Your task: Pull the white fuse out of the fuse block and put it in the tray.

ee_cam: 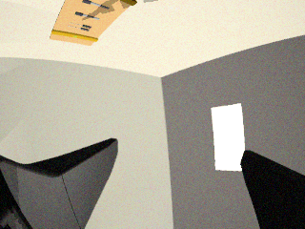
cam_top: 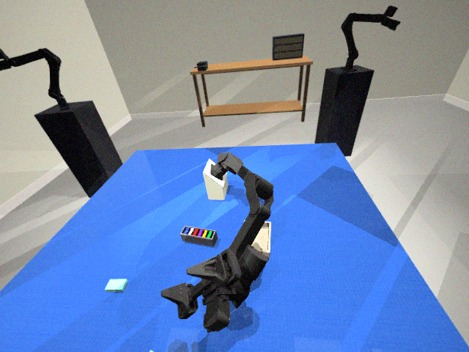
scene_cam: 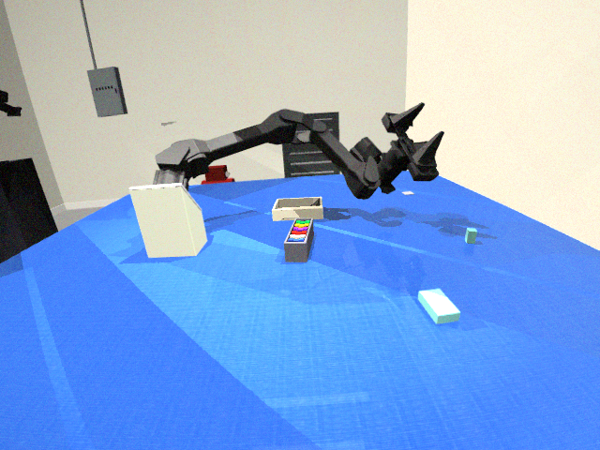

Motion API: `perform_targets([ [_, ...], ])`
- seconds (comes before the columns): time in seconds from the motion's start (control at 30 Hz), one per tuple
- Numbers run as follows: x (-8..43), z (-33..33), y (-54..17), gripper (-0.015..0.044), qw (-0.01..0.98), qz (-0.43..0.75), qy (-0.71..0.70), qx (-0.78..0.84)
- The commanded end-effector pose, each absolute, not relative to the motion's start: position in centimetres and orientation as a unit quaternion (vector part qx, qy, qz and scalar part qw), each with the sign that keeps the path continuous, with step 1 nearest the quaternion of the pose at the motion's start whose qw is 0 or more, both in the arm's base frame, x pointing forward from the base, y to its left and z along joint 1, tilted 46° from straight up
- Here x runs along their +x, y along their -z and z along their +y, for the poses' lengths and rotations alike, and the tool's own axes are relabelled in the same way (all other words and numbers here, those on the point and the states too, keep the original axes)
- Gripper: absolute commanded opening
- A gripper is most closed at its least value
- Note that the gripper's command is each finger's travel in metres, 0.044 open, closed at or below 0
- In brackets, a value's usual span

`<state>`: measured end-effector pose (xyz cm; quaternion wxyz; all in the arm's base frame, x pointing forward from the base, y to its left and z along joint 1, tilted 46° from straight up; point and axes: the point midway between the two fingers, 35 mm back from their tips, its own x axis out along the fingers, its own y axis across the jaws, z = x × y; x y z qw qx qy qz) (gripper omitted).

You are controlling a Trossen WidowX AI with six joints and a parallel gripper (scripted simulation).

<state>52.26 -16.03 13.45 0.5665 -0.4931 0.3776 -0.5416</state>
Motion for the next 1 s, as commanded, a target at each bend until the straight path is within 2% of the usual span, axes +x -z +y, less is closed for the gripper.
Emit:
perform_targets([
  [0.0, 52.3, -16.2, -13.5, 0.0374, 0.566, 0.376, 0.540, -0.497],
  [0.2, 54.9, -19.9, -12.2, 0.0216, 0.572, 0.357, 0.442, -0.591],
  [0.4, 55.4, -23.8, -6.7, 0.0067, 0.623, 0.383, 0.285, -0.620],
  [0.7, 52.1, -25.4, 0.5, 0.0067, 0.696, 0.443, 0.124, -0.551],
  [0.97, 47.0, -24.8, 5.6, 0.0067, 0.751, 0.504, 0.011, -0.427],
])
